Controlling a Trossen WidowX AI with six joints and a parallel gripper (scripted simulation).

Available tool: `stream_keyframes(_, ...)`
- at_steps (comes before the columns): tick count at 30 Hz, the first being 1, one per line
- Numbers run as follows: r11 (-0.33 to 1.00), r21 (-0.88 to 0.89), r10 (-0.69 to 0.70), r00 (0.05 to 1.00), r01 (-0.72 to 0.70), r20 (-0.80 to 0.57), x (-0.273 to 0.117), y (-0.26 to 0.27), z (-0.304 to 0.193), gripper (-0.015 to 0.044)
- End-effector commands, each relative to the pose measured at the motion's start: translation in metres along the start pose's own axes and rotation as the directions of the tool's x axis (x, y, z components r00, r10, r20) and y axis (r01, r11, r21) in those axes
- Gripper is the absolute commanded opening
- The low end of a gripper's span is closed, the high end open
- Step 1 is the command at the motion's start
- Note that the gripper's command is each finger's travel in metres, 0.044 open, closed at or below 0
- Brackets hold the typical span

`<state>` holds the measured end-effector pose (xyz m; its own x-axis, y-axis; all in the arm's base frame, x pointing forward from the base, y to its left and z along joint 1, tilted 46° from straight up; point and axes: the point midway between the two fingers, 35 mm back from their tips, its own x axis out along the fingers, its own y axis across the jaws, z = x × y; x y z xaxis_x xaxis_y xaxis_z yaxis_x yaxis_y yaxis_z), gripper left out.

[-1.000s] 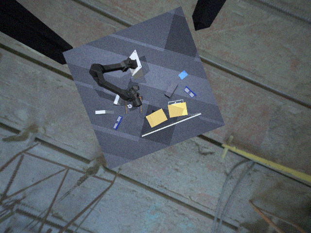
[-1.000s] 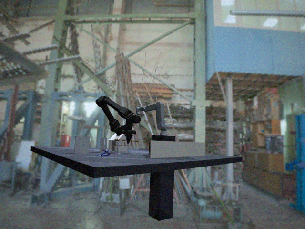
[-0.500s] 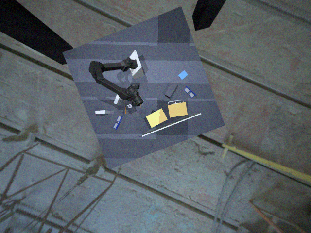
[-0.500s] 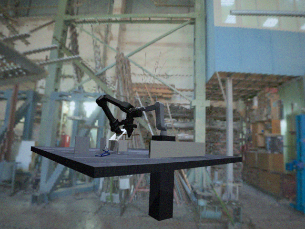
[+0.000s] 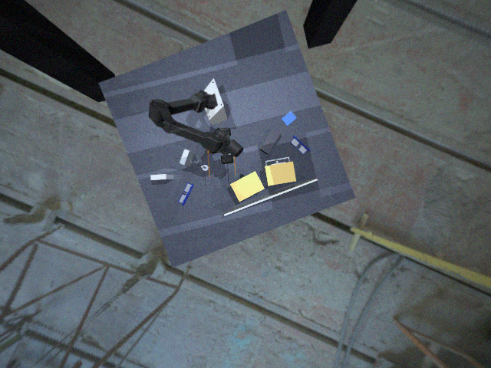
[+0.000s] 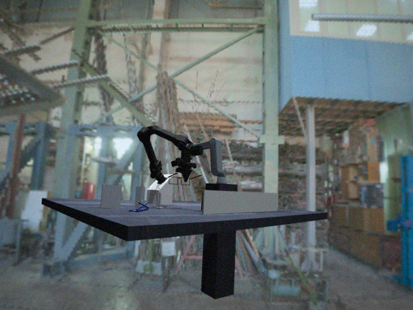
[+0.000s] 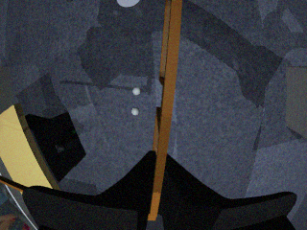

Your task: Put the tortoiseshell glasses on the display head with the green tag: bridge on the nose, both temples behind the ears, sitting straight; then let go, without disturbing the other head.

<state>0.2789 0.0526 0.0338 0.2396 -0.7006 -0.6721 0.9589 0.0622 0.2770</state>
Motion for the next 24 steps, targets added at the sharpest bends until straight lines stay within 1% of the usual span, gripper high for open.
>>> stream_keyframes(1,0.999,-0.01,0.038,0.999,-0.038,0.004,-0.009,-0.005,-0.02,0.0)
stream_keyframes(12,0.989,-0.037,0.14,0.99,-0.14,0.0,-0.031,-0.026,-0.069,0.0)
stream_keyframes(24,0.963,-0.058,0.262,0.965,-0.262,-0.016,-0.053,-0.061,-0.115,0.0)
